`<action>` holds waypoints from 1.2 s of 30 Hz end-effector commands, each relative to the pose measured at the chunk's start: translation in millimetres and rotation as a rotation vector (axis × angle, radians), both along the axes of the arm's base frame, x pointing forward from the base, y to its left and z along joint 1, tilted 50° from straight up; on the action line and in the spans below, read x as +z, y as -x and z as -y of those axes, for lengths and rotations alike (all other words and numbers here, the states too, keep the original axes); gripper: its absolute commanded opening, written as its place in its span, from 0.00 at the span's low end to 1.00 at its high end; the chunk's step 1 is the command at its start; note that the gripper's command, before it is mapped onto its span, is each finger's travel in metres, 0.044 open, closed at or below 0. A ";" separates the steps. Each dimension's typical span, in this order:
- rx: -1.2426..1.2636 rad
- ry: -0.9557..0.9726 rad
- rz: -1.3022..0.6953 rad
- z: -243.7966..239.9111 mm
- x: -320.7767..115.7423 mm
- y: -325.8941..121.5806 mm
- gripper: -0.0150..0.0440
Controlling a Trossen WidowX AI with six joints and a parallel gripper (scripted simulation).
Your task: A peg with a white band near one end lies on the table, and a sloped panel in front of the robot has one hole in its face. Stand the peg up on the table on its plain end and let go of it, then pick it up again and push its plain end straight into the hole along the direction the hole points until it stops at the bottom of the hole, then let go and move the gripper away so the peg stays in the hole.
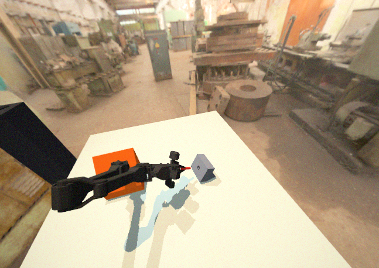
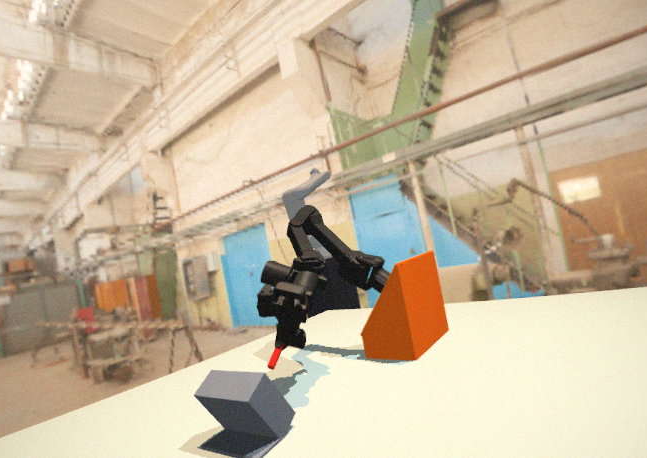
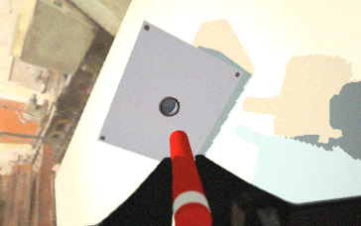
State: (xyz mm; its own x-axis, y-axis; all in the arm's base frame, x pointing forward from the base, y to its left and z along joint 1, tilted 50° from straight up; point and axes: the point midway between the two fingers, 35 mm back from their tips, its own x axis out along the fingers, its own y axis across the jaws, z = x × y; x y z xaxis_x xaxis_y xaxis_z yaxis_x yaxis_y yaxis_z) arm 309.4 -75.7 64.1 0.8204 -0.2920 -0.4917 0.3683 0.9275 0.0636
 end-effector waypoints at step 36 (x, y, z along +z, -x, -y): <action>0.030 0.018 0.064 5.4 -6.8 -19.2 0.25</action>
State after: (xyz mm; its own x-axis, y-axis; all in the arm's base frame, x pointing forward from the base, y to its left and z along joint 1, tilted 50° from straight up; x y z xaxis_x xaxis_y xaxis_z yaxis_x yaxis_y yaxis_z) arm 327.4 -80.9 59.0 0.8566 -0.2785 -0.4344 0.3413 0.9372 0.0723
